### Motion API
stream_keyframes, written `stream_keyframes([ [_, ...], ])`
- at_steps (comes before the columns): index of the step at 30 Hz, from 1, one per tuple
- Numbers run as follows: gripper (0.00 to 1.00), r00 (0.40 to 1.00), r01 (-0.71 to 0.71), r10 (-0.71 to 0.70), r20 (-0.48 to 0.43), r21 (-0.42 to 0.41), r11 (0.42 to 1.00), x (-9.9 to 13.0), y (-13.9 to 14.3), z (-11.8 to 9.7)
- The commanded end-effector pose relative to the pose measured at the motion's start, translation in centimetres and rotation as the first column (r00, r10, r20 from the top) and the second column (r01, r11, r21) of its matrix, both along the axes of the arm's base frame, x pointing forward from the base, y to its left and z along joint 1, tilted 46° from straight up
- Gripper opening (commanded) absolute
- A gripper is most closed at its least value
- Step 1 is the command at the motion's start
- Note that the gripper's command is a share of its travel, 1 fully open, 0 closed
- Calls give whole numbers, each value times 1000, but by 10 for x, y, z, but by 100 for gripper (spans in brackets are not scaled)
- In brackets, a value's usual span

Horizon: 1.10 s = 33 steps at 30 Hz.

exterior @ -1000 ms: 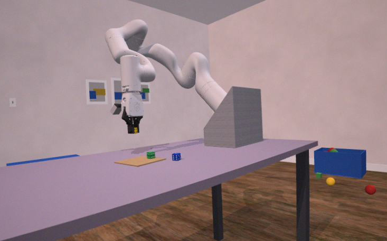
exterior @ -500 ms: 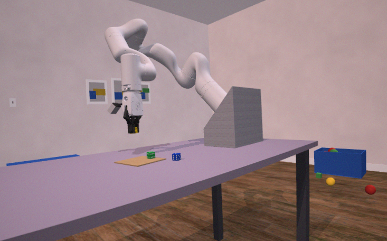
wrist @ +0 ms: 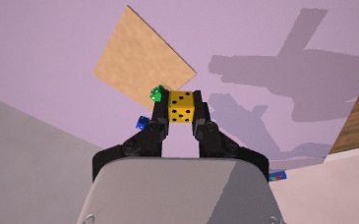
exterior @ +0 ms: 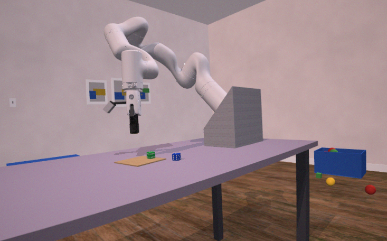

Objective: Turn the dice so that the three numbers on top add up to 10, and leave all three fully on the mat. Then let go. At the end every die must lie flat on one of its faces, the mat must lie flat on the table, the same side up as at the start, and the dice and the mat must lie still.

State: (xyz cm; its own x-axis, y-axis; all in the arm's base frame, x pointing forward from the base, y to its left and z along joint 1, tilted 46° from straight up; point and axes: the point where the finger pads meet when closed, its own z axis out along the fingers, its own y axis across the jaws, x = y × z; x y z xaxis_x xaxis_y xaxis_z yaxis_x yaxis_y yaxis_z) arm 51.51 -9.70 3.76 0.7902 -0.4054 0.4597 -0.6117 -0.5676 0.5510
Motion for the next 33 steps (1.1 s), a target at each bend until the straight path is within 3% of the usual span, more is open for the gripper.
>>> stream_keyframes([
  [1, 21, 985, -110, 110, -133, 3, 994, 8, 14, -13],
  [6, 21, 946, -218, 216, -243, 18, 976, 14, 28, -26],
  [9, 21, 941, -226, 224, -252, 20, 974, 14, 29, -27],
  [11, 21, 893, -307, 302, -334, 40, 951, 18, 39, -37],
  [17, 21, 825, -388, 380, -417, 70, 919, 22, 51, -48],
  [33, 21, 817, -397, 389, -426, 74, 915, 22, 52, -50],
])
